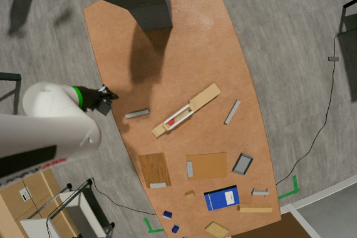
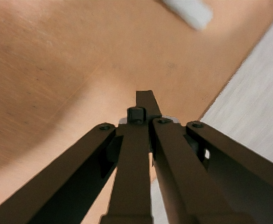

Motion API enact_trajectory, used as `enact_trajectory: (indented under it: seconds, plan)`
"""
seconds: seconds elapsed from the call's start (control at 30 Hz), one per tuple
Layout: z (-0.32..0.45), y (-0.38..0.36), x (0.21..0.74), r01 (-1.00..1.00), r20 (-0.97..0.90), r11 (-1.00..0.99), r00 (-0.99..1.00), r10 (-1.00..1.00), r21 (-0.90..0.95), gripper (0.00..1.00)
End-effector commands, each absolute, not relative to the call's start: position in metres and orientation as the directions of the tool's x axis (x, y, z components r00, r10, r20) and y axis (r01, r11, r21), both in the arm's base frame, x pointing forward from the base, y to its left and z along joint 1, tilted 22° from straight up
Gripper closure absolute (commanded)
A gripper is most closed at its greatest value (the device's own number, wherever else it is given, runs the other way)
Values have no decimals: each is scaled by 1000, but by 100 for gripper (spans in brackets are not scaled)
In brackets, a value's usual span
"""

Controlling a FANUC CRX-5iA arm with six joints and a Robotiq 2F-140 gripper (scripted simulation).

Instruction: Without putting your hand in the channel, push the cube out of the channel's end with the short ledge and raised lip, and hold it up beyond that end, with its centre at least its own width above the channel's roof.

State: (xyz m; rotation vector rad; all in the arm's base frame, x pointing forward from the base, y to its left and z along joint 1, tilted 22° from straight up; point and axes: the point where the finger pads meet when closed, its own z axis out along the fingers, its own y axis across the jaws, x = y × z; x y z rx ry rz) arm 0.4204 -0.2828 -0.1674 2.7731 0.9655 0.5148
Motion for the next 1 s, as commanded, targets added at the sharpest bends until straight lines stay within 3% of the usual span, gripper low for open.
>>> enact_trajectory:
  seconds: [0.0, 0.33, 0.97]
  plan:
    - [-154, -272, 447, 754, 170, -577, 553, 816, 313, 90]
    - [-117, -228, 520, 930, -56, 15, 7, 998, 368, 90]
    - [-116, -227, 521, 929, -60, 24, -2, 998, 368, 90]
